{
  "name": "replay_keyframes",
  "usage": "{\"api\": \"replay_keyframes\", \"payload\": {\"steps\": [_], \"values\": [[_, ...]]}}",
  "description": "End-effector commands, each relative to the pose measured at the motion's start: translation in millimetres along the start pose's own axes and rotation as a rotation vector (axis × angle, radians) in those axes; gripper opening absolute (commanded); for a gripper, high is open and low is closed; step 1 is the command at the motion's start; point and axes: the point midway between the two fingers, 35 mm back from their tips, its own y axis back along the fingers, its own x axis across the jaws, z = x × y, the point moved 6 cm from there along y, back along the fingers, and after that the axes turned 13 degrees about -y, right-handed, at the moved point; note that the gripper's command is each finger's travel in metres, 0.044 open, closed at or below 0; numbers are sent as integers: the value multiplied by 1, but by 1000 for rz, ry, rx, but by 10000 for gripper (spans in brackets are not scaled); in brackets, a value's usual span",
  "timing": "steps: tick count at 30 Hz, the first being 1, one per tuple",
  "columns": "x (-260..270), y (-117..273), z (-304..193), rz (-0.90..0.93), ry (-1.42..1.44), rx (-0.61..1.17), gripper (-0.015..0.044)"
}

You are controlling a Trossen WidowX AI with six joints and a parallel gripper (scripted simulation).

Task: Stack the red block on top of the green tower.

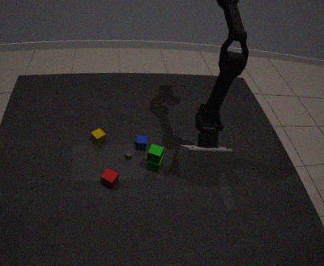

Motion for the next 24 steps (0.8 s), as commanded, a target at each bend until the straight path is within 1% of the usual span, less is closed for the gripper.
{"api": "replay_keyframes", "payload": {"steps": [1,2,5,9,14,18,24], "values": [[-1,0,0,-4,1,-1,426],[-4,-1,2,-14,3,-3,440],[-26,-6,11,-91,20,-19,440],[-76,-9,28,-265,56,-41,440],[-143,-2,43,-473,99,-58,440],[-204,17,50,-667,140,-56,440],[-280,64,49,-945,195,-4,440]]}}
